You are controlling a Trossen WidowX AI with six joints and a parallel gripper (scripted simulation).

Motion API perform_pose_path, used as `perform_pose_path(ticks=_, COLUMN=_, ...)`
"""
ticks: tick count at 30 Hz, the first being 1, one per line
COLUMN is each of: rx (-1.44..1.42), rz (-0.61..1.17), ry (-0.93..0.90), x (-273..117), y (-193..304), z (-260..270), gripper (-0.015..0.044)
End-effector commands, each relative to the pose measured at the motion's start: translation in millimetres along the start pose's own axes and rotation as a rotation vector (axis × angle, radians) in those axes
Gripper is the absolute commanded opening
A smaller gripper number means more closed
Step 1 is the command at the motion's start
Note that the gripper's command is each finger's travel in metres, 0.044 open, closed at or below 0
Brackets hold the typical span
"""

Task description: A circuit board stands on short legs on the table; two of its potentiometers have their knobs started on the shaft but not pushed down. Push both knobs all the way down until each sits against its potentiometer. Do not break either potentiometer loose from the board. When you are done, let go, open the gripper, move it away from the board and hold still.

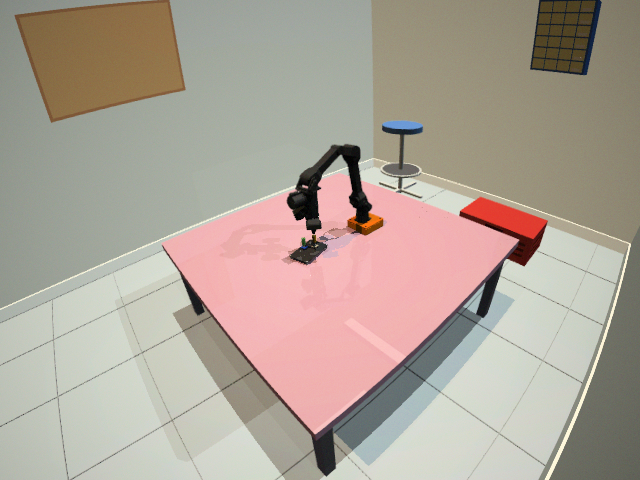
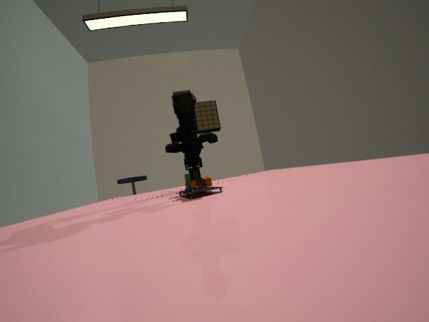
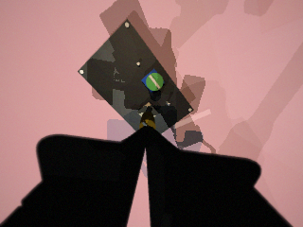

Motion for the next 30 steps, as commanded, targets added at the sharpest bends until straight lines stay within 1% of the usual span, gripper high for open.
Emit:
perform_pose_path(ticks=1, rx=-0.005, rz=0.006, ry=0.002, x=6.0, y=0.7, z=-0.2, gripper=0.0)
perform_pose_path(ticks=30, rx=-0.005, rz=0.006, ry=0.002, x=10.4, y=0.8, z=-0.2, gripper=0.0)
Point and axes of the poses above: the point midway between the two fingers, 35 mm back from their tips, its own x axis out along the fingers, its own z axis across the jaws, y = z × x, the point moved 4 cm from there along -x, back along the fingers, and after that the axes turned 10 degrees about x, right-handed, at the moved point
